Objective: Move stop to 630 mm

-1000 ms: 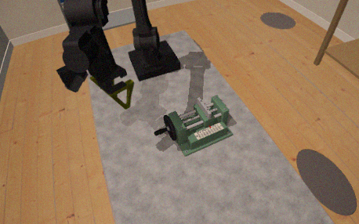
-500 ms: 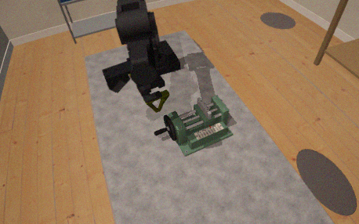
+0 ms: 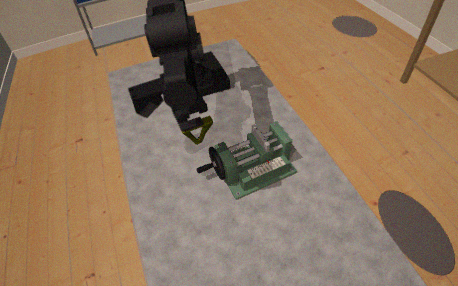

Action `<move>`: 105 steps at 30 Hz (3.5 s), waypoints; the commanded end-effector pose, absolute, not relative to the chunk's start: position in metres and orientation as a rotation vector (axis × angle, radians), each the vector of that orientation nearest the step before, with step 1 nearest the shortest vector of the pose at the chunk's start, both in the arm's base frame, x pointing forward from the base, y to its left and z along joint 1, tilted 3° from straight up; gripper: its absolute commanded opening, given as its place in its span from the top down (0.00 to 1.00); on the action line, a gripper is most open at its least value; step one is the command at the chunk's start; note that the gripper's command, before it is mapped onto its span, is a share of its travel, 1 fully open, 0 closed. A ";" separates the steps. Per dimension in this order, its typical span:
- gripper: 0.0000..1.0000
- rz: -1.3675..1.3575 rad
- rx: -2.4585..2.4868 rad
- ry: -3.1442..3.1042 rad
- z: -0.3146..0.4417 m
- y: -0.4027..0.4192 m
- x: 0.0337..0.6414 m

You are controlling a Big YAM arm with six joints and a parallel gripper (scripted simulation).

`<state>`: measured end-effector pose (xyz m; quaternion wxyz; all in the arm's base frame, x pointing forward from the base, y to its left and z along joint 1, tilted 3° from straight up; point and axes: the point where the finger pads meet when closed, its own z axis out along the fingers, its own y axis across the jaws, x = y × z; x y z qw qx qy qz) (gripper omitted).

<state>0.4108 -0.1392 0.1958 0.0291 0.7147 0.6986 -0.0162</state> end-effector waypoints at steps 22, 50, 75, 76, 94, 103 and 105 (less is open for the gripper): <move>0.00 -0.050 2.210 2.142 0.197 -0.138 0.410; 0.47 -0.010 2.186 2.134 0.209 -0.046 0.508; 0.47 -0.056 2.224 2.144 0.128 -0.056 0.494; 0.47 -0.041 2.216 2.136 0.135 -0.056 0.494; 0.47 -0.039 2.215 2.135 0.136 -0.056 0.494; 0.47 -0.039 2.215 2.135 0.136 -0.056 0.494; 0.47 -0.039 2.215 2.135 0.136 -0.056 0.494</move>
